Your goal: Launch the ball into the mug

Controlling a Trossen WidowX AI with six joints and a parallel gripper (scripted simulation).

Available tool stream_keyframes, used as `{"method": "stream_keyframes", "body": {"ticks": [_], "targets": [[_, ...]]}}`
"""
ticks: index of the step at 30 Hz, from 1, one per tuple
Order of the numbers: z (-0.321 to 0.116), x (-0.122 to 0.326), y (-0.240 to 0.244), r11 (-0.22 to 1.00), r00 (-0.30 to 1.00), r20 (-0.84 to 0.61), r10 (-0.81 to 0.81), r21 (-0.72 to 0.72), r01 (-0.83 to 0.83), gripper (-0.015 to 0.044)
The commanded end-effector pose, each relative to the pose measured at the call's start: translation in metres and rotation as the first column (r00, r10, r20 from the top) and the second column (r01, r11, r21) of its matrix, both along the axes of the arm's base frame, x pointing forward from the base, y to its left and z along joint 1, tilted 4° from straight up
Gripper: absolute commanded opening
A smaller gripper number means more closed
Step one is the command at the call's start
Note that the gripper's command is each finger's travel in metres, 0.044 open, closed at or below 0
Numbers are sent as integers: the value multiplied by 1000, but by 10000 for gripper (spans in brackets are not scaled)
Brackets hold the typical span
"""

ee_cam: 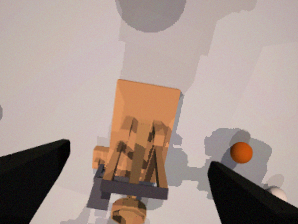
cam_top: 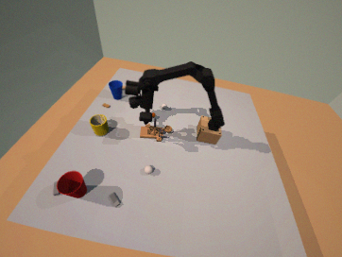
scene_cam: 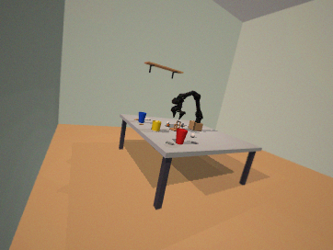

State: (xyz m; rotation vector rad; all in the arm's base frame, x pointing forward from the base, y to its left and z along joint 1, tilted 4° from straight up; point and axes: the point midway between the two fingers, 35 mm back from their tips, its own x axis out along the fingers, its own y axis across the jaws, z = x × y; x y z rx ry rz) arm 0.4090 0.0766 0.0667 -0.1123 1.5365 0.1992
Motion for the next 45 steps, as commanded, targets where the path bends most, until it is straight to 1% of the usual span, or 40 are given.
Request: {"method": "stream_keyframes", "body": {"ticks": [1,6,9,11,19,45], "targets": [[-9,-1,0,1000,1000,-18,1,-3,-1,440],[-5,-5,-2,1000,1000,-26,-1,-3,1,440],[-39,-5,0,1000,1000,-27,-1,-3,1,440],[-49,-6,1,1000,1000,-27,-1,-3,1,440],[-51,-6,1,1000,1000,-27,-1,-3,1,440],[-93,-6,3,1000,1000,-27,-1,-3,1,440]]}}
